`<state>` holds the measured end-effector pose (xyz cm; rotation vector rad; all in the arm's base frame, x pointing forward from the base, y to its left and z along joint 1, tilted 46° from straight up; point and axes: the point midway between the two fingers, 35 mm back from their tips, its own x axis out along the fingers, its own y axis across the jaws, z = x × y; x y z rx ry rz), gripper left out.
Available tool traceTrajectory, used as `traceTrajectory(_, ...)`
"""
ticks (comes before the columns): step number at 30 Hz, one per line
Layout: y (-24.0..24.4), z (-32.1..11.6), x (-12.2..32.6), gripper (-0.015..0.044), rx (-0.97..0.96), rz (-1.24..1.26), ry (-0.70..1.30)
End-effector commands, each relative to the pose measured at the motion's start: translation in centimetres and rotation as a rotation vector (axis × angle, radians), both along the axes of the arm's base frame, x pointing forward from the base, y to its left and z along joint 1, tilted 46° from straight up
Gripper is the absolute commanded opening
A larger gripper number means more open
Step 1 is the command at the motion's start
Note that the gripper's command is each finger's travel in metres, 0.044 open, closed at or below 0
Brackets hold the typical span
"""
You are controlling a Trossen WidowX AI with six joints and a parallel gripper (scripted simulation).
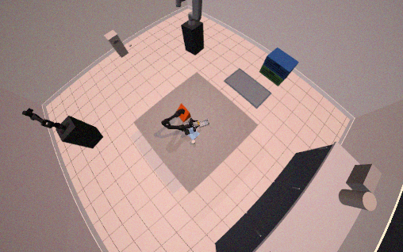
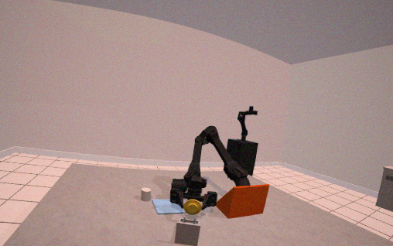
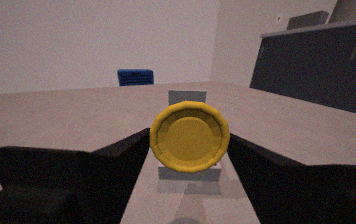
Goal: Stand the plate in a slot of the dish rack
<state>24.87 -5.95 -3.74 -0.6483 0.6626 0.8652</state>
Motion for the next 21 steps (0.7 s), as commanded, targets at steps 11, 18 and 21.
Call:
traceTrajectory(11, 0.2, -0.1, 0.3, 0.0, -0.01, 0.019, -0.042)
traceTrajectory(18, 0.7, -0.7, 0.8, 0.0, -0.011, 0.017, -0.037)
traceTrajectory(21, 1.1, -1.2, 1.3, 0.0, -0.012, 0.019, -0.042)
